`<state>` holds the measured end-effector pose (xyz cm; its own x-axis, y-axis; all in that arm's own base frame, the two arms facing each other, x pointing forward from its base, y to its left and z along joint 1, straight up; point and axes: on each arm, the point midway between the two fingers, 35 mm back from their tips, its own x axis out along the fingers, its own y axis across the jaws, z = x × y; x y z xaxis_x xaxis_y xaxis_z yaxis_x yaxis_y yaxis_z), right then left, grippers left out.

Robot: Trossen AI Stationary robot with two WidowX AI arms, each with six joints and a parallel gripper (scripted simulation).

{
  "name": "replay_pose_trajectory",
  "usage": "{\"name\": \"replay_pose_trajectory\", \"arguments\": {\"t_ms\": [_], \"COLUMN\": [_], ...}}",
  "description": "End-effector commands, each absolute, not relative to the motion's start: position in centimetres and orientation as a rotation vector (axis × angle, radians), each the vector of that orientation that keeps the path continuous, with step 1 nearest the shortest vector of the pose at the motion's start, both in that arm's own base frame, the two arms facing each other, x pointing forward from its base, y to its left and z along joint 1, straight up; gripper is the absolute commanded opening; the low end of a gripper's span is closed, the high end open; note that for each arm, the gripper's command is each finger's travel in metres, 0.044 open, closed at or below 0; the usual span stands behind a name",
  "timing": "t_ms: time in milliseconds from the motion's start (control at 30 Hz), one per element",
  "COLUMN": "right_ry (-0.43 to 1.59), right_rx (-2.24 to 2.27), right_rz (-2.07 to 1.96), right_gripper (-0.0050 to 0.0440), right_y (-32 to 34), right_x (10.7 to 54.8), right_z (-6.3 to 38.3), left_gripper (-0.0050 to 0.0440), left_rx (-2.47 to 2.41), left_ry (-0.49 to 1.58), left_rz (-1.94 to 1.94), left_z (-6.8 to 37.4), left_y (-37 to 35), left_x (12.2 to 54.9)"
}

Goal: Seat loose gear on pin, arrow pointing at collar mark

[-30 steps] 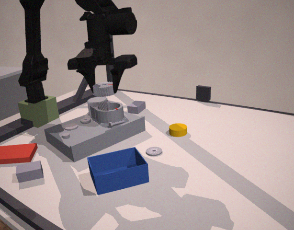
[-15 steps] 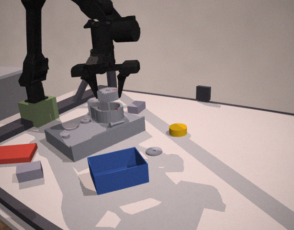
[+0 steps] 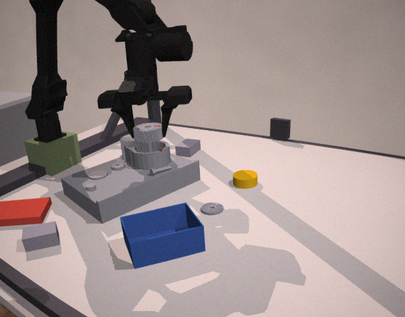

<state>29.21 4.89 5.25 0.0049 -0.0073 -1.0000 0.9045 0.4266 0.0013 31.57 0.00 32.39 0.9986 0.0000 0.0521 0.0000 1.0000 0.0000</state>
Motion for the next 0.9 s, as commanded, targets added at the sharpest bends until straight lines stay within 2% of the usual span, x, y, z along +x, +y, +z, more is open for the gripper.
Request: {"name": "replay_pose_trajectory", "arguments": {"t_ms": [0, 233, 267, 867], "right_ry": [1.353, 1.354, 1.355, 1.355], "right_rx": [0.895, 0.896, 0.896, 0.896], "right_rz": [-0.859, -0.86, -0.86, -0.86], "right_gripper": [0.0, 0.0, 0.037, 0.037], "right_y": [5.04, 5.06, 5.05, 5.05], "right_x": [29.61, 29.61, 29.61, 29.61], "right_z": [5.82, 5.43, 5.41, 5.41], "left_gripper": [0.04, 0.04, 0.04, 0.04], "left_rx": [0.0, 0.0, 0.0, 0.0], "left_ry": [-0.075, -0.075, -0.075, -0.075], "left_rz": [0.0, 0.0, 0.0, 0.0], "left_z": [33.29, 33.29, 33.29, 33.29], "left_y": [0.0, 0.0, 0.0, 0.0], "left_x": [31.39, 31.39, 31.39, 31.39]}}
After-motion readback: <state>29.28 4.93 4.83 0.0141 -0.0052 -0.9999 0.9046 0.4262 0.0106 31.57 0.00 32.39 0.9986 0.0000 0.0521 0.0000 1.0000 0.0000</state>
